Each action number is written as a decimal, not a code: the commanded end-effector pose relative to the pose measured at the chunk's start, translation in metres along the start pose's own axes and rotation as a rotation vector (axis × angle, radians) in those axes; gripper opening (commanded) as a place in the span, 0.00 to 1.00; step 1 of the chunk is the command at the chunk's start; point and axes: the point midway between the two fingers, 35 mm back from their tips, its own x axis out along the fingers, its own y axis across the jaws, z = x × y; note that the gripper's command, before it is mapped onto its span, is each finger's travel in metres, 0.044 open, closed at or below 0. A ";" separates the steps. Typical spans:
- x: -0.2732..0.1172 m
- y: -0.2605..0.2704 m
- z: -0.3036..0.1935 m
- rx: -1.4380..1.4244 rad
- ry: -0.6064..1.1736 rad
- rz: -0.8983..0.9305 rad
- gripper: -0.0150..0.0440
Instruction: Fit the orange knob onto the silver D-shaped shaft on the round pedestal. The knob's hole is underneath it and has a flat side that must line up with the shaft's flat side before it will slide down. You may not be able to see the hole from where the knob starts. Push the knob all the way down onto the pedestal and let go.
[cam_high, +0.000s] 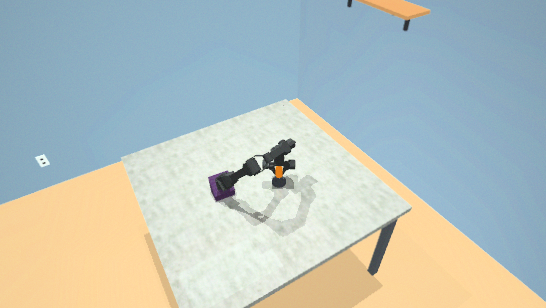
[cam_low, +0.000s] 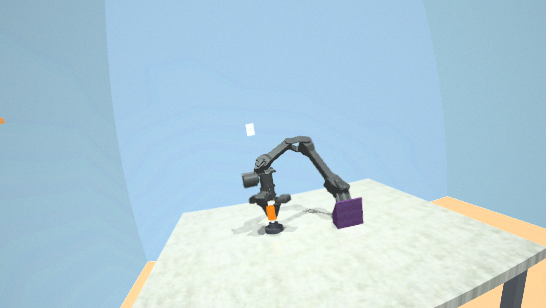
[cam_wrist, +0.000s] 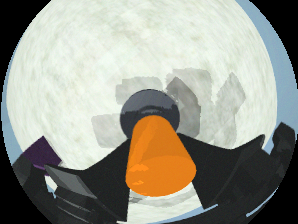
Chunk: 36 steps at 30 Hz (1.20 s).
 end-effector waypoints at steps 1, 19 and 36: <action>0.001 0.001 0.000 -0.002 0.001 0.000 0.25; -0.004 0.001 0.000 -0.002 0.001 0.000 0.25; 0.000 0.000 0.000 -0.211 0.001 0.000 0.25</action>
